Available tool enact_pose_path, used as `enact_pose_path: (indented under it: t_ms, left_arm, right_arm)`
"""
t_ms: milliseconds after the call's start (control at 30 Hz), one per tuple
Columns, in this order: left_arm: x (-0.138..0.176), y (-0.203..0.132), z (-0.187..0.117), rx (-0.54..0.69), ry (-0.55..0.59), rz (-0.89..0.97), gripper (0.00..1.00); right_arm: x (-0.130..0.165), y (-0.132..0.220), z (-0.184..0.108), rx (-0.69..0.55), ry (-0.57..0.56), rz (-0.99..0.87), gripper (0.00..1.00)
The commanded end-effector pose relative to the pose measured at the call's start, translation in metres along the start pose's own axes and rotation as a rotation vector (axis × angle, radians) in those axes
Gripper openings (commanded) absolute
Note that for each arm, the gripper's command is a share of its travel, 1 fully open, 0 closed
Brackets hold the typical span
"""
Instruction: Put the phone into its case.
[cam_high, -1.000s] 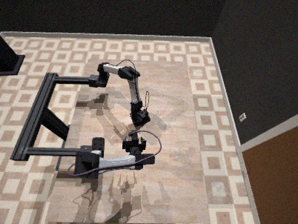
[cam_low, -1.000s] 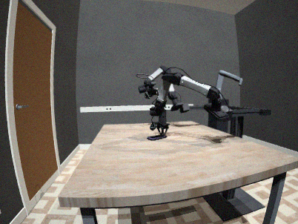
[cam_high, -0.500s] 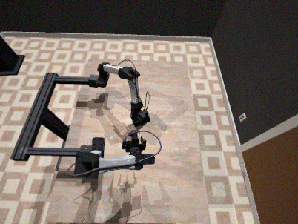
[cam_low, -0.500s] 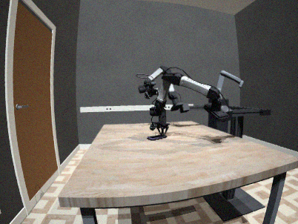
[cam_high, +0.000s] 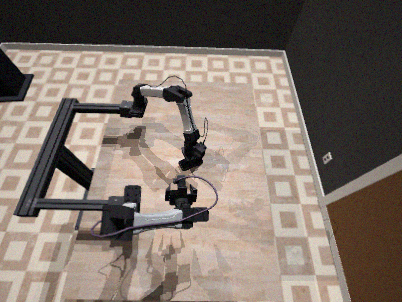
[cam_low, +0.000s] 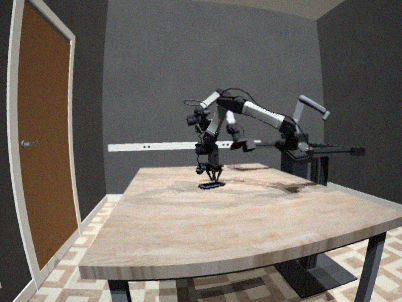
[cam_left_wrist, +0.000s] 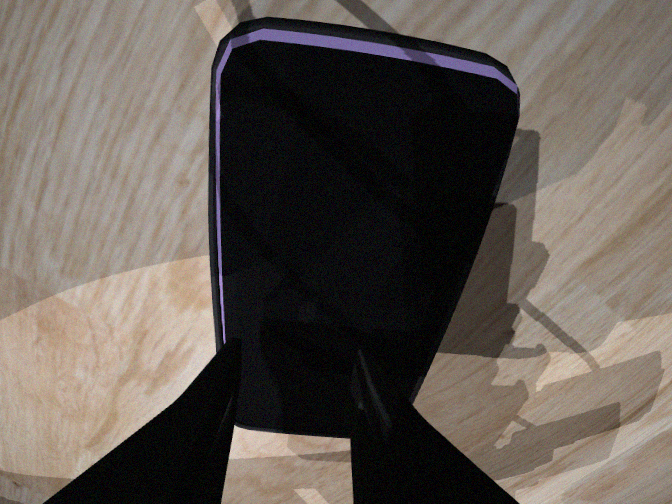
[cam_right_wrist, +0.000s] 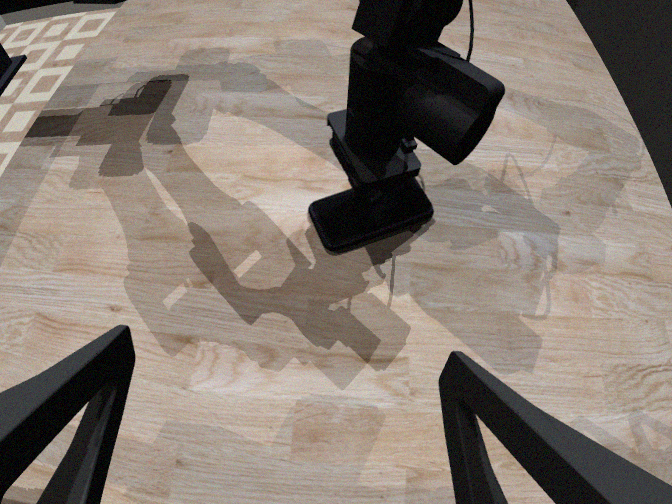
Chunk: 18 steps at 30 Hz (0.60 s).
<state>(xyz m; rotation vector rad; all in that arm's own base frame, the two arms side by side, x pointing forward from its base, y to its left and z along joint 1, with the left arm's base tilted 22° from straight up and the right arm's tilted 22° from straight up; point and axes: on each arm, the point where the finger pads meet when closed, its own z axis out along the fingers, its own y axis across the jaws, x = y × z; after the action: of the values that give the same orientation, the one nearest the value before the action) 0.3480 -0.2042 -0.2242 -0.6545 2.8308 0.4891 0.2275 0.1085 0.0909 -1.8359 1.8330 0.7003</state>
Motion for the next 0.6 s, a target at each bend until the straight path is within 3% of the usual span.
enact_pose_path:
  t_ms: [0, 133, 567]
  left_arm:
    - [-0.032, -0.005, -0.018, 0.003, -0.013, 0.03, 0.35]
    - [-0.068, -0.009, -0.034, 0.037, -0.028, -0.004, 0.35]
    - [-0.066, -0.015, -0.029, 0.05, -0.027, -0.015, 0.35]
  right_arm:
    - [-0.004, 0.0, 0.0, 0.002, -0.005, -0.009, 1.0]
    - [-0.004, 0.0, 0.0, 0.002, -0.005, -0.009, 1.0]
    - [-0.004, 0.0, 0.0, 0.002, -0.005, -0.009, 1.0]
